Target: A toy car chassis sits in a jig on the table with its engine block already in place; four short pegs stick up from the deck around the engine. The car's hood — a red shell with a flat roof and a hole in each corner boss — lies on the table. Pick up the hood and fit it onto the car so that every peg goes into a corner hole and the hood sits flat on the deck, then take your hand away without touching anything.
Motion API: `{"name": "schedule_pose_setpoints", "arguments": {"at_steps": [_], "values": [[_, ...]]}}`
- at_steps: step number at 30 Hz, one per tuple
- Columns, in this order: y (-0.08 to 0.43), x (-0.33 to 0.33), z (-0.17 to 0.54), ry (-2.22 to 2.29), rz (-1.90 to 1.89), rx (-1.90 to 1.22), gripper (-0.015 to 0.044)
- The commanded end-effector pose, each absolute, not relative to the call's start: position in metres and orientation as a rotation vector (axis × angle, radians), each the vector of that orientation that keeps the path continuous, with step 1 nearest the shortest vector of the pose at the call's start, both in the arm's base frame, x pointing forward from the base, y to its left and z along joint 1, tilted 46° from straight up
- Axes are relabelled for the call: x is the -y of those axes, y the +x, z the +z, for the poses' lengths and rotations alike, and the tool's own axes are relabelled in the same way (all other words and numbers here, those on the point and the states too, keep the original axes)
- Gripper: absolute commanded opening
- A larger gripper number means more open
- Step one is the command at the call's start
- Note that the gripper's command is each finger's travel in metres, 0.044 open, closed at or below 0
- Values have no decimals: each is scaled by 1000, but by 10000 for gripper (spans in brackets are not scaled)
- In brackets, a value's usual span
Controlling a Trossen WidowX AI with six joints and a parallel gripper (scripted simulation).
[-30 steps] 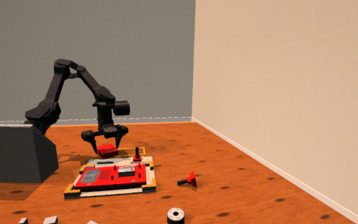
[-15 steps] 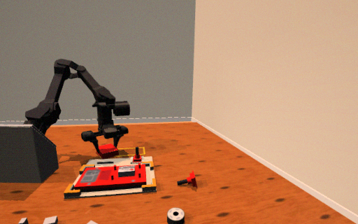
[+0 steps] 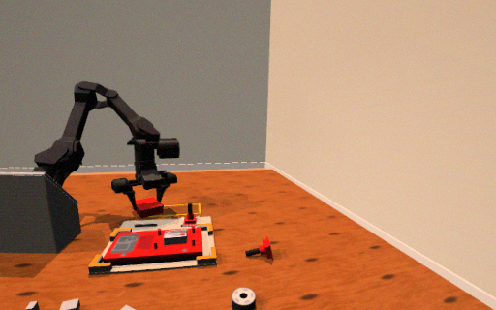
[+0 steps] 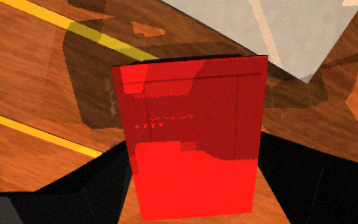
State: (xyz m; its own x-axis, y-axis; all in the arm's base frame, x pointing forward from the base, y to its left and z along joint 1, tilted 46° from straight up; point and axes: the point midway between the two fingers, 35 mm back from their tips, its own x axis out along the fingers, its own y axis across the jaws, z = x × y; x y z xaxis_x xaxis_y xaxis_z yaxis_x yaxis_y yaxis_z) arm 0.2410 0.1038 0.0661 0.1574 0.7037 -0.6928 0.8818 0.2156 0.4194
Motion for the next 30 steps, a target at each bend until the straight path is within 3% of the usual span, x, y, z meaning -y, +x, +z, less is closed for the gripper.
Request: {"name": "schedule_pose_setpoints", "arguments": {"at_steps": [1,30], "values": [[242,-100,73,1534,-235,-1579,0],[230,-50,121,1531,-238,-1579,0]]}}
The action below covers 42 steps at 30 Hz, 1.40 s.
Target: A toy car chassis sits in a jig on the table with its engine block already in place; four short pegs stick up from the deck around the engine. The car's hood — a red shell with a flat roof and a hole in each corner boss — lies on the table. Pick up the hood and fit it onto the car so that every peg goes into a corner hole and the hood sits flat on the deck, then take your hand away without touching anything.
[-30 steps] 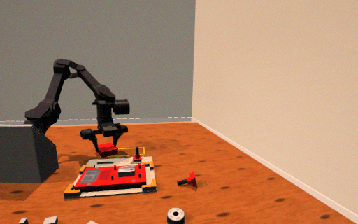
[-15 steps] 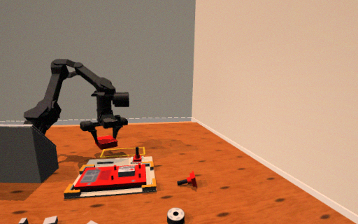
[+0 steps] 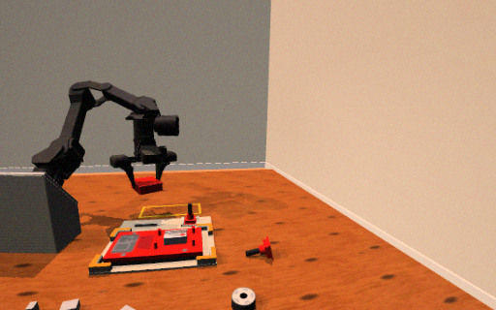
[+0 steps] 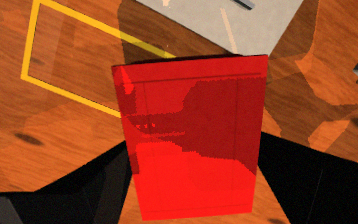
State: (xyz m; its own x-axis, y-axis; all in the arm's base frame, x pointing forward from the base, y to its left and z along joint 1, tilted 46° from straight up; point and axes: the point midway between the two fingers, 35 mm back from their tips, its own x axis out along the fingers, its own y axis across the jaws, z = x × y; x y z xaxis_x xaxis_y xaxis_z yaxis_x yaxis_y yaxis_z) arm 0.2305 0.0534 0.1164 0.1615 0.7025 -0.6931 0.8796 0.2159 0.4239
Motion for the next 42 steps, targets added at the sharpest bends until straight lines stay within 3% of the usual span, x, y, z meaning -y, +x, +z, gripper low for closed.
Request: {"name": "schedule_pose_setpoints", "arguments": {"at_steps": [1,42], "values": [[230,-49,123,1531,-239,-1579,0],[274,9,98,1263,-6,-1529,0]]}}
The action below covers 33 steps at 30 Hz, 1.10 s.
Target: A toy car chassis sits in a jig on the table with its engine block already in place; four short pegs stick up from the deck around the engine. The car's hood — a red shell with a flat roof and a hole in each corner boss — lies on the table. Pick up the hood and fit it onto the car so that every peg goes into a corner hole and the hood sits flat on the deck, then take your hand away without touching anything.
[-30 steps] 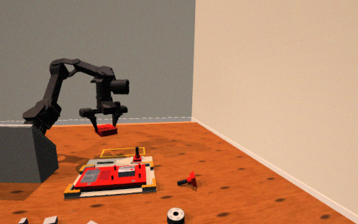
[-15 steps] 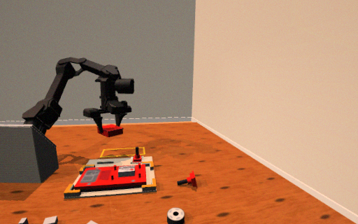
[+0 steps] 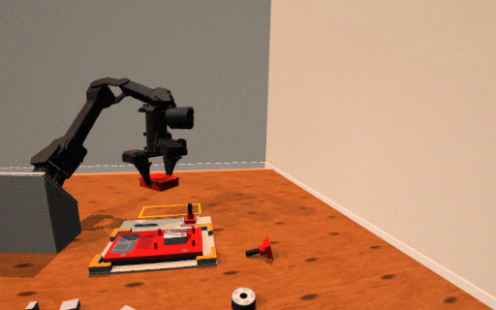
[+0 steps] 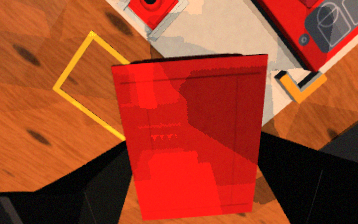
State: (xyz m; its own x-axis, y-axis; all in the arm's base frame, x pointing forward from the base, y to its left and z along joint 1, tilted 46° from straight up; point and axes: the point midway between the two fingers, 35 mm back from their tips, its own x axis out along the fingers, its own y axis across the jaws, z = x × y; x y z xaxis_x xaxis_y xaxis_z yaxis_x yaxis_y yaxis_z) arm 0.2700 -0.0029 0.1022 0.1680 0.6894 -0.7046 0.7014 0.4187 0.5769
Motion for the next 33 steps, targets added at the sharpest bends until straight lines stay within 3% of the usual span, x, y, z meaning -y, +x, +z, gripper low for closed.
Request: {"name": "schedule_pose_setpoints", "arguments": {"at_steps": [1,33], "values": [[275,11,96,1256,-4,-1528,0],[304,72,45,981,231,-1467,0]]}}
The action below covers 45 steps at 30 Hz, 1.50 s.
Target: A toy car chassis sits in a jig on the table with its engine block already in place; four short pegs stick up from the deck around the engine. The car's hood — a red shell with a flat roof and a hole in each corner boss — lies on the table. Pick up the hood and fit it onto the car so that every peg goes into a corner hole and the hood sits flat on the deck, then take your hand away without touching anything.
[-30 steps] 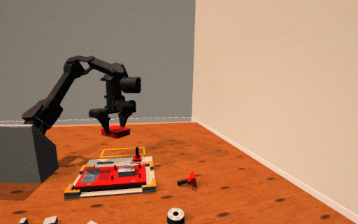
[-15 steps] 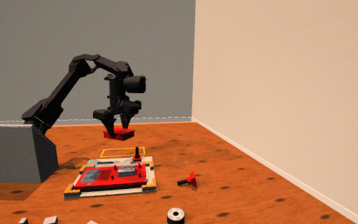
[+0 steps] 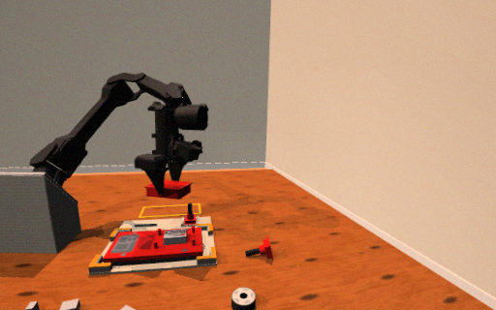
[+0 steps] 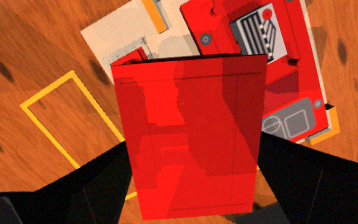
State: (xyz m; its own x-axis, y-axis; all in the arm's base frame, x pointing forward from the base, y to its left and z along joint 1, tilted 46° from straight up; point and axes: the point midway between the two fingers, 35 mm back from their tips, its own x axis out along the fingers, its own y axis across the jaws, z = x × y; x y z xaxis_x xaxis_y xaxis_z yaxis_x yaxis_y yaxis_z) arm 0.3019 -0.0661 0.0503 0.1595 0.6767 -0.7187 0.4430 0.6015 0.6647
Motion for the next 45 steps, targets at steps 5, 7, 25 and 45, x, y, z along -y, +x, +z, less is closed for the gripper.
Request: {"name": "schedule_pose_setpoints", "arguments": {"at_steps": [5,7,25,45], "values": [[307,82,36,935,275,-1451,0],[308,85,32,916,293,-1444,0],[316,118,-4,751,450,-1376,0],[323,105,-46,683,514,-1342,0]]}}
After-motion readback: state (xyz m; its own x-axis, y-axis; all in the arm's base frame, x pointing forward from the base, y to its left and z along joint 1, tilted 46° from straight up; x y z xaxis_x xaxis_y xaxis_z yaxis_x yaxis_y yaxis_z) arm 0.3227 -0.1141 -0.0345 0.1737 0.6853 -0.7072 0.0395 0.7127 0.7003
